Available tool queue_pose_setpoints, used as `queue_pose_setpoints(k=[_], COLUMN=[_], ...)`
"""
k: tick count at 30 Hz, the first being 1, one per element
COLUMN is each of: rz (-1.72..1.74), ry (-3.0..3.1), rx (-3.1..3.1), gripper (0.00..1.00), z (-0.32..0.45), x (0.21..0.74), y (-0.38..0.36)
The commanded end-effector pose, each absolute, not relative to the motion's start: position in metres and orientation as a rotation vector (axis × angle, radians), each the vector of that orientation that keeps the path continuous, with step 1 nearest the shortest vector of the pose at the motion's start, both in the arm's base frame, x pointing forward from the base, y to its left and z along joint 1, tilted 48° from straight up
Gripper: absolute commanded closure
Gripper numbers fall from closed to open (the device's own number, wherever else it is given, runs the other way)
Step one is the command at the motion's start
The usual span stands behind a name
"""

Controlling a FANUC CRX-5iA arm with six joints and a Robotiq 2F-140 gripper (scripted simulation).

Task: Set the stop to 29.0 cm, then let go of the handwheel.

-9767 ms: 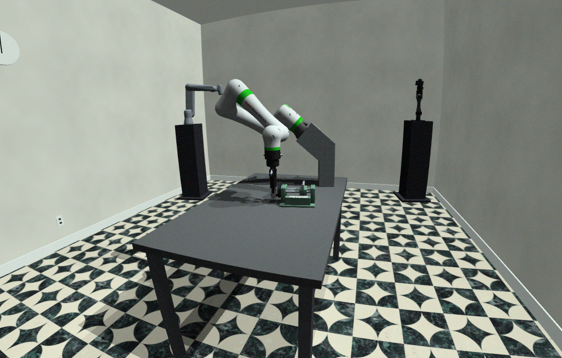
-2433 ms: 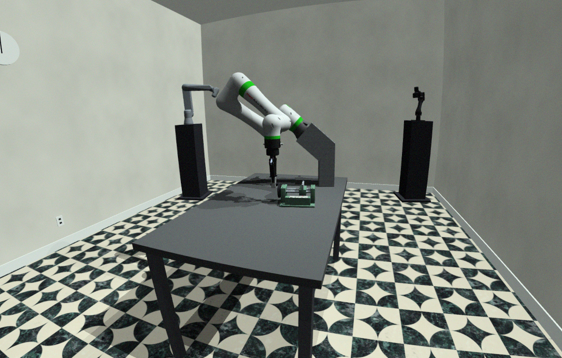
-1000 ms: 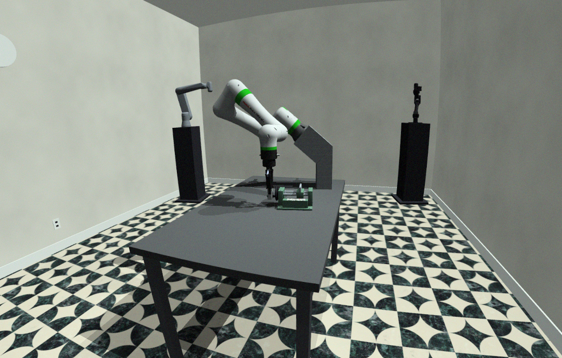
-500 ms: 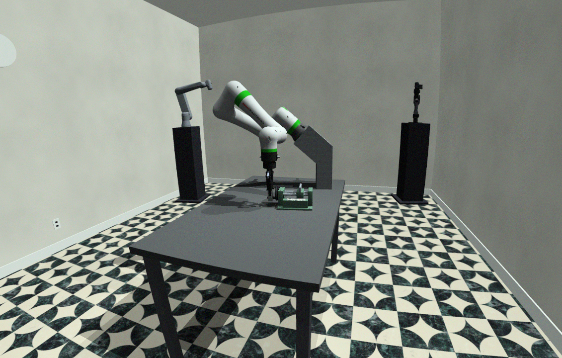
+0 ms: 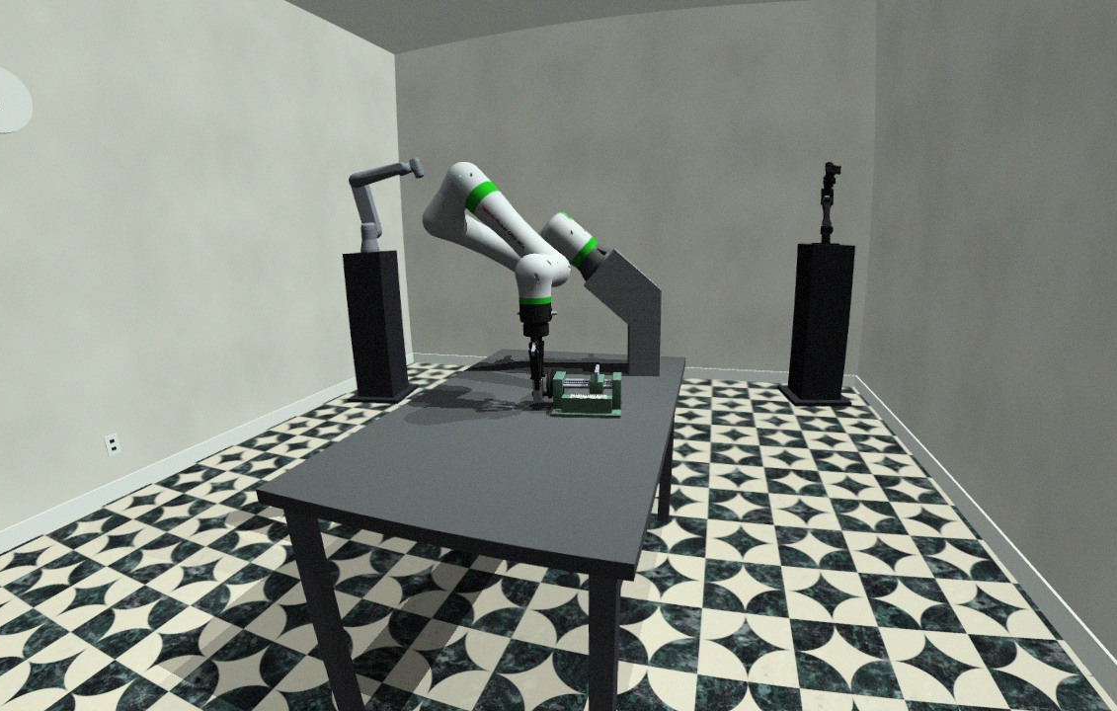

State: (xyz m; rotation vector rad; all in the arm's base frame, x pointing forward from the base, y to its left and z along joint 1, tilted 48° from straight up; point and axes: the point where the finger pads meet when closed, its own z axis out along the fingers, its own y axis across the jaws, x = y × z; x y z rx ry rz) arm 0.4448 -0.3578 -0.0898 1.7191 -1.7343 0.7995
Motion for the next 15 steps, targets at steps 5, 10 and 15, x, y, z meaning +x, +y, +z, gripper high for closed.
queue_pose_setpoints(k=[5,10,15], rz=[0.799,0.799,0.799], ry=[-1.735,-1.734,-1.735], rx=[1.719,1.719,1.719], gripper=[0.96,0.96,0.96], z=[-0.0911,-0.0916,-0.0918], x=[0.4403,0.4373,0.4357], y=[-0.359,-0.3595,-0.3597])
